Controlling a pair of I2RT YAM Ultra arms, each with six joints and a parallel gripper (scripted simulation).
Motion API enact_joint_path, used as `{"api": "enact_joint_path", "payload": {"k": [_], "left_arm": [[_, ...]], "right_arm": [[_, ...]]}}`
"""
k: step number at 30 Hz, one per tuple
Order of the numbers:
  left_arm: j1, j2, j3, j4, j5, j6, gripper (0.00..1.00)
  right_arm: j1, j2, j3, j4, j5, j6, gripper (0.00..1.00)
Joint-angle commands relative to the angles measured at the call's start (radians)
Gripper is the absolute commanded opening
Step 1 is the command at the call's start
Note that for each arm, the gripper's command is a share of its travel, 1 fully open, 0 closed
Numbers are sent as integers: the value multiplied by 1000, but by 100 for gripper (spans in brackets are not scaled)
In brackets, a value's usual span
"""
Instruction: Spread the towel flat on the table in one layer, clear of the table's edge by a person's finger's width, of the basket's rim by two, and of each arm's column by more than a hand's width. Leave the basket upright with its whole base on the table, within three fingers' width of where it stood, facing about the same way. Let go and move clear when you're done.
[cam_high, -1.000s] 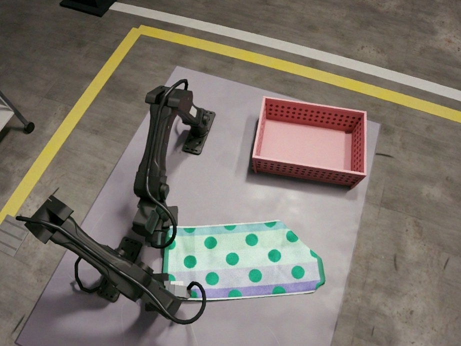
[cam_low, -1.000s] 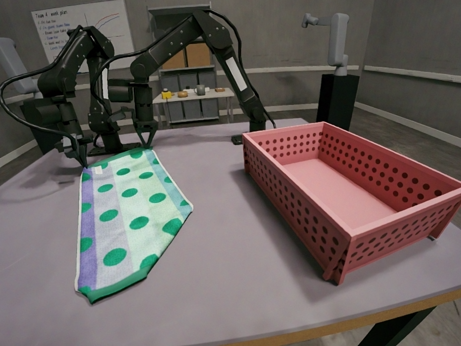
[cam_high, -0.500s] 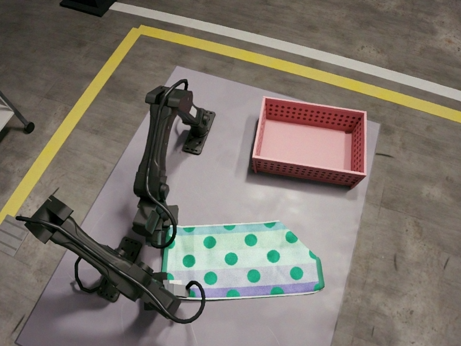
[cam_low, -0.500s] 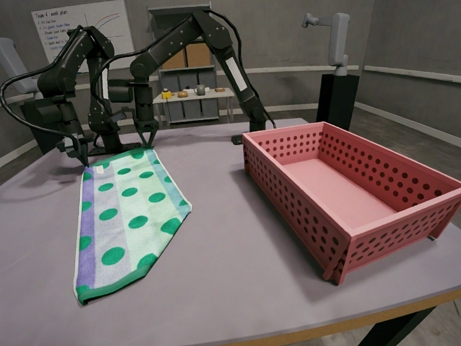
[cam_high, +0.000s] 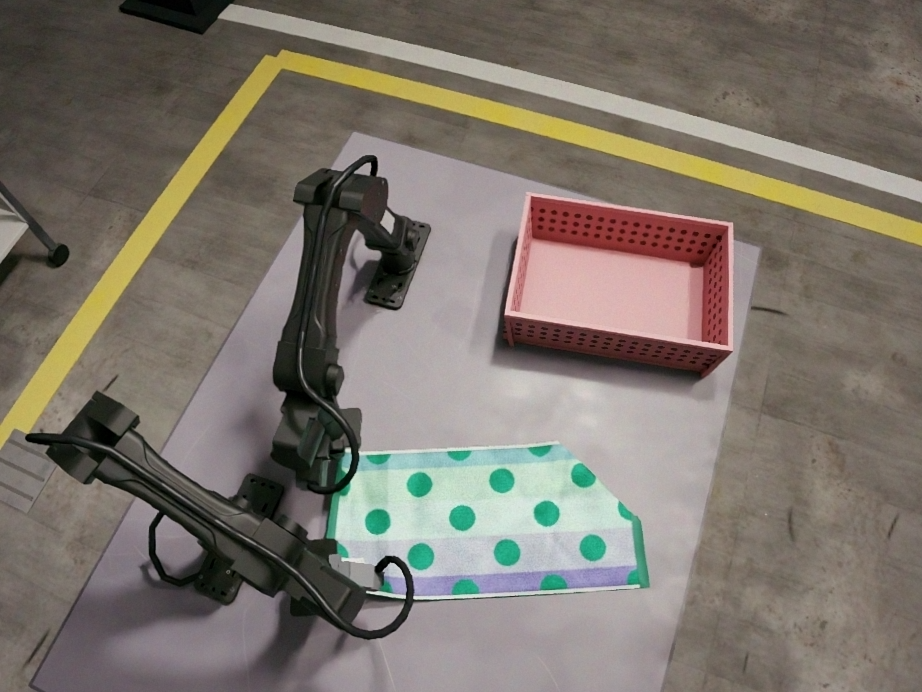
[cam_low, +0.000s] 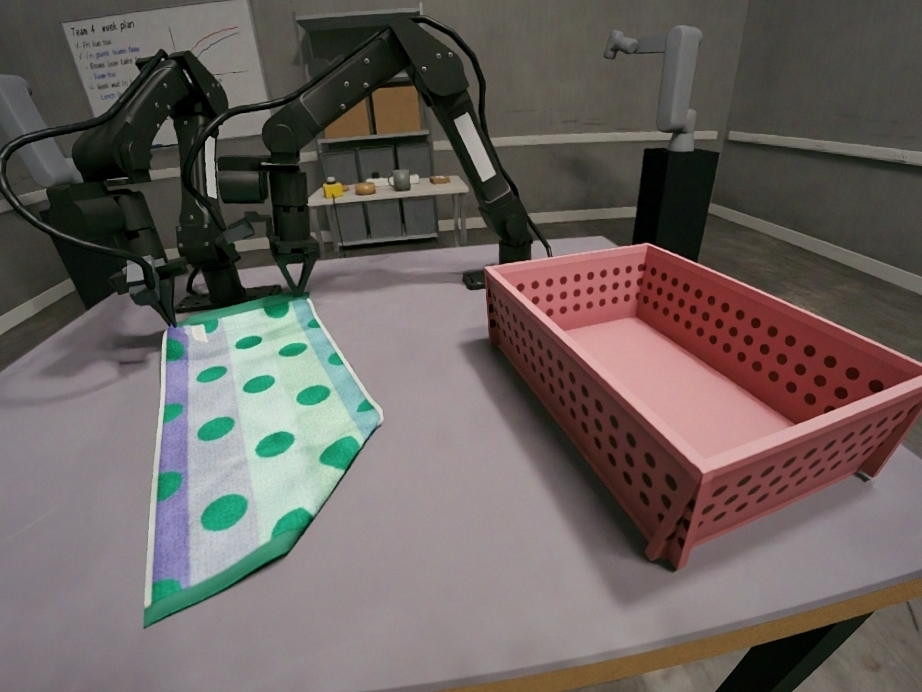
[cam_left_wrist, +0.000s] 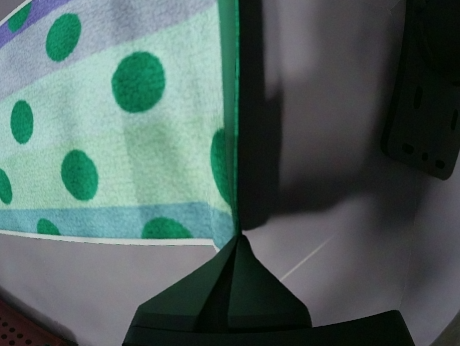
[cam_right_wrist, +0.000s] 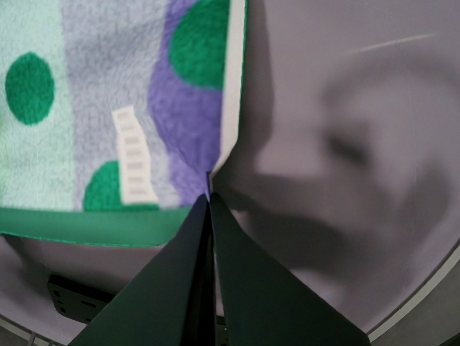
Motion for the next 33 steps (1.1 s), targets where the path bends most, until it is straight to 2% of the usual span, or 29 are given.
{"api": "enact_joint_path", "payload": {"k": [1, 5, 7, 8, 12, 13, 15, 16, 18, 19, 21, 22, 24, 25, 29, 30, 32, 33], "left_arm": [[25, -52, -4, -25, 3, 27, 0], [64, -116, -8, -58, 12, 73, 0], [66, -118, -4, -61, 11, 75, 0], [90, -156, 18, -81, 14, 102, 0], [92, -156, 22, -85, 16, 104, 0], [120, -194, 30, -112, 20, 134, 0], [122, -194, 32, -115, 21, 136, 0], [151, -232, 42, -143, 23, 164, 0], [154, -232, 47, -148, 25, 167, 0], [186, -268, 63, -179, 27, 195, 0], [190, -266, 72, -187, 30, 199, 0], [225, -299, 96, -221, 33, 227, 0], [229, -295, 109, -232, 37, 232, 0], [266, -324, 142, -269, 40, 258, 0], [271, -318, 157, -281, 44, 262, 0], [314, -318, 211, -329, 52, 290, 0], [317, -298, 222, -338, 54, 293, 0], [355, -349, 271, -378, 55, 313, 0]], "right_arm": [[21, -15, 57, -29, -3, 39, 0], [78, 19, 147, -83, 6, 113, 0], [80, 8, 152, -88, 2, 117, 0], [109, 25, 203, -113, 7, 154, 0], [112, 25, 210, -119, 5, 159, 0], [143, 34, 269, -145, 9, 199, 0], [145, 21, 273, -150, 3, 201, 0], [174, 44, 335, -173, 8, 238, 0], [178, 49, 343, -179, 8, 242, 0], [207, 66, 415, -207, 15, 278, 0], [211, 74, 426, -215, 20, 284, 0], [240, 96, 505, -243, 20, 317, 0], [244, 106, 518, -252, 26, 323, 0], [272, 131, 603, -281, 26, 354, 0], [275, 143, 619, -292, 31, 359, 0], [304, 179, 718, -326, 35, 390, 0], [305, 188, 730, -336, 38, 392, 0], [330, 221, 826, -366, 39, 418, 0]]}}
